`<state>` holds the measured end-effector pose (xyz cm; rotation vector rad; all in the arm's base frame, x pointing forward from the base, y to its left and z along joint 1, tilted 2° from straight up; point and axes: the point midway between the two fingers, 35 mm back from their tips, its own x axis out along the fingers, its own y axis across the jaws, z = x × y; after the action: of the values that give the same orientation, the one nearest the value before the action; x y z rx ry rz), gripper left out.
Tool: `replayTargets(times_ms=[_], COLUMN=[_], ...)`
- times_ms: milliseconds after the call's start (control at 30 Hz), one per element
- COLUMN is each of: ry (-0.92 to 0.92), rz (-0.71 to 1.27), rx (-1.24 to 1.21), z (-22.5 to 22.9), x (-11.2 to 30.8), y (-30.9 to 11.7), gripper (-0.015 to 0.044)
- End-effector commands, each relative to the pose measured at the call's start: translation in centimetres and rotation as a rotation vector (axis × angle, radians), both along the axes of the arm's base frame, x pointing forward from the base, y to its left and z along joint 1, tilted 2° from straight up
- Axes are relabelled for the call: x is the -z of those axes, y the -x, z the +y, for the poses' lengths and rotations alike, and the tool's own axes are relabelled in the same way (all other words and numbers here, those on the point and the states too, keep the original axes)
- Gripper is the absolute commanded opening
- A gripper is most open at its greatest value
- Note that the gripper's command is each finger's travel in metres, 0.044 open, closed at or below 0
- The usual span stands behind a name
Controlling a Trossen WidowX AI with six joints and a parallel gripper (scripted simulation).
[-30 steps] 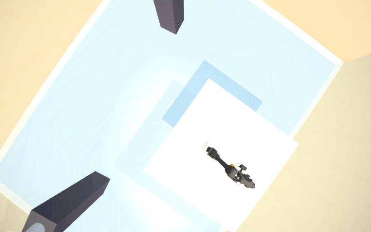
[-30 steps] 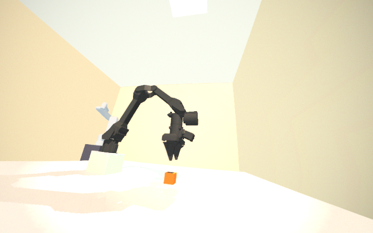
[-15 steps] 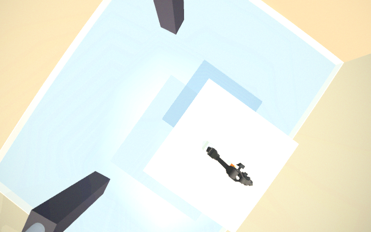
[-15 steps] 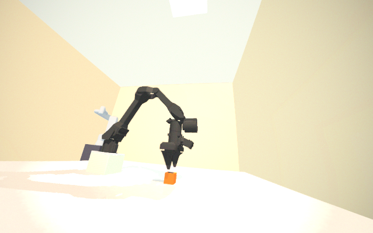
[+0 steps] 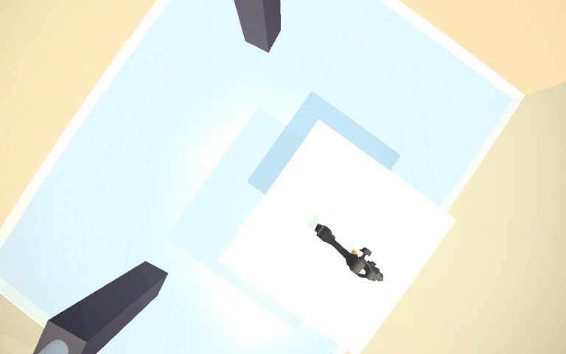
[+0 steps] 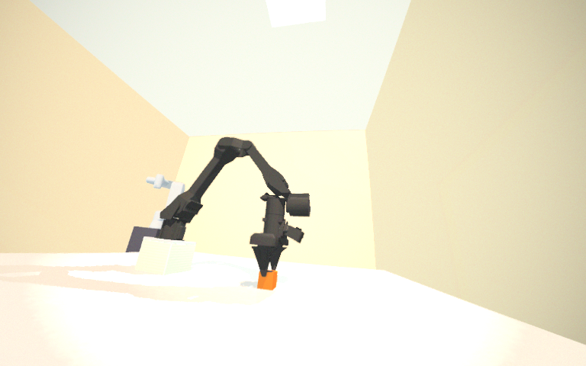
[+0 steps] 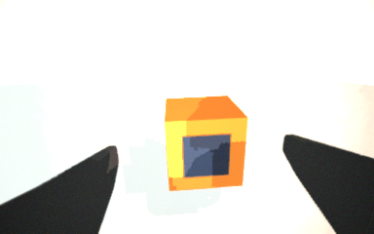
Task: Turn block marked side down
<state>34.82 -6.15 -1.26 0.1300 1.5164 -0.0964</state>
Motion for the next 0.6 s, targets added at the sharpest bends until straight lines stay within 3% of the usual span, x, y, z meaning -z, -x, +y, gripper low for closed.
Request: replayTargets(times_ms=[0,67,400,567], ry=[0.002,0.002,0.002,0.002], rz=[0.008,0.008,0.008,0.008], rx=[0.003,0.003,0.003,0.003], z=[0.01,0.01,0.01,0.01], x=[0.94,1.05,1.05,1.05], y=[0.18,0.18,0.18,0.18], gripper=[0.0440,0.0440,0.0177,0.0144])
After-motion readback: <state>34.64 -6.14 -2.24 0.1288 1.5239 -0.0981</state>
